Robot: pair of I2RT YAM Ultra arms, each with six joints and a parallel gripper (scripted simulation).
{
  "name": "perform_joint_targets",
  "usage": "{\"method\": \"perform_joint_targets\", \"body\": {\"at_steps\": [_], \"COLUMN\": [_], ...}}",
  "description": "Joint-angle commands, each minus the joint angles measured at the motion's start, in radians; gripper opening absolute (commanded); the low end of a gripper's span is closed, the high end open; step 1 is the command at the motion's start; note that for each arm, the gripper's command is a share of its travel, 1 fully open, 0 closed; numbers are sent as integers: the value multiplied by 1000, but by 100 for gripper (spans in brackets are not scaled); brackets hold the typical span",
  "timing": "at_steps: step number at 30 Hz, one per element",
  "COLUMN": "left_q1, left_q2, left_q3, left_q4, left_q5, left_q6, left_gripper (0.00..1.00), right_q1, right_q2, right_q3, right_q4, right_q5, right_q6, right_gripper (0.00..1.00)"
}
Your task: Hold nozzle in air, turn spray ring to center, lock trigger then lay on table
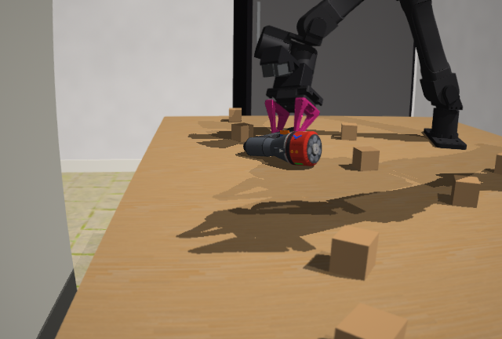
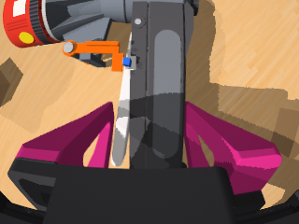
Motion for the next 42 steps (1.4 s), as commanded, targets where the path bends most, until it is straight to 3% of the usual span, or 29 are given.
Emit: {"method": "perform_joint_targets", "body": {"at_steps": [1, 7, 15, 18, 22, 31, 32, 42], "left_q1": [-9, -9, -9, -9, -9, -9, -9, -10], "left_q2": [-30, -30, -30, -30, -30, -30, -30, -32], "left_q3": [49, 49, 49, 49, 49, 49, 49, 49], "left_q4": [16, 16, 16, 16, 16, 16, 16, 9], "left_q5": [-3, -3, -3, -3, -3, -3, -3, -3], "left_q6": [7, 7, 7, 7, 7, 7, 7, 7], "left_gripper": [37, 37, 37, 37, 37, 37, 37, 37], "right_q1": [-10, 0, -62, -62, -86, -76, -91, -125], "right_q2": [-24, -18, -113, -106, -146, -110, -162, -253], "right_q3": [36, 21, 66, 69, 86, 54, 90, 8], "right_q4": [-14, -33, -196, -167, -270, -226, -191, -63], "right_q5": [-19, -19, -35, -32, -41, -37, -13, 72], "right_q6": [-8, -14, -74, -63, -100, -86, -64, 78], "right_gripper": [50, 50, 50, 50, 50, 50, 50, 50]}}
